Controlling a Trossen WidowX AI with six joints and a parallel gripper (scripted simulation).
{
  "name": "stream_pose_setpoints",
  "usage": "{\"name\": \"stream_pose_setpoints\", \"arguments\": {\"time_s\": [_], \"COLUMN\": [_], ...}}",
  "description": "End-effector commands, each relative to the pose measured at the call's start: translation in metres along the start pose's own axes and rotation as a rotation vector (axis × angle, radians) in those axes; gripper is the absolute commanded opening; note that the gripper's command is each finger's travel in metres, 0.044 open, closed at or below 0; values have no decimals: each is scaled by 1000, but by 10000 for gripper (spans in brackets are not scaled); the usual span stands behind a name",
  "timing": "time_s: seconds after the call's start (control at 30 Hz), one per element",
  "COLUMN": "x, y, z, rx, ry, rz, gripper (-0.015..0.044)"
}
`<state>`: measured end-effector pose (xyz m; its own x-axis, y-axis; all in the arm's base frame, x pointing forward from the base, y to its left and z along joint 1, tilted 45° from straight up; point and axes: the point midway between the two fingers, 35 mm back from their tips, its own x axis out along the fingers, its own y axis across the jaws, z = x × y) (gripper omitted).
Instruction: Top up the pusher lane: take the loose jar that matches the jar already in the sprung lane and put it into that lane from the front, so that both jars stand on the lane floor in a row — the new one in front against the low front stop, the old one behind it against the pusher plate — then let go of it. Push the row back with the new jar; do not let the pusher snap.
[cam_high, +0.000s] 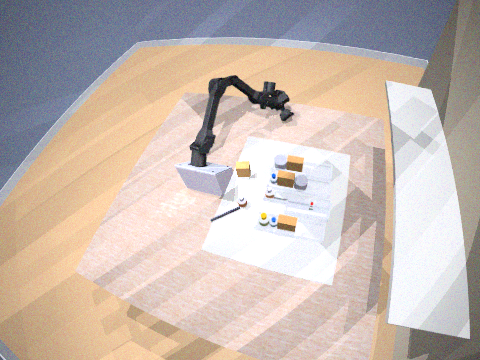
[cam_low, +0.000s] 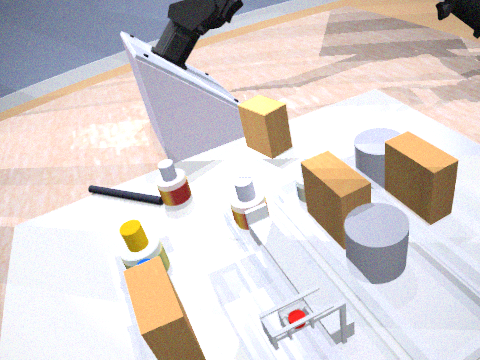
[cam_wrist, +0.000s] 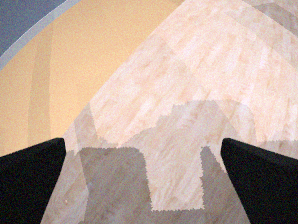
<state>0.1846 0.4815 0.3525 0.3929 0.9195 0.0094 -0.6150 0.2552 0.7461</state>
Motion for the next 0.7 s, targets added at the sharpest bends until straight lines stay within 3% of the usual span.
{"name": "stream_pose_setpoints", "arguments": {"time_s": [0.0, 0.3, 0.67], "x": [0, -28, -97], "y": [-67, -194, -318], "z": [22, 65, 99], "rx": [-120, -281, -366], "ry": [17, 80, 209], "rz": [-142, -410, -669], "gripper": [440, 440, 440]}}
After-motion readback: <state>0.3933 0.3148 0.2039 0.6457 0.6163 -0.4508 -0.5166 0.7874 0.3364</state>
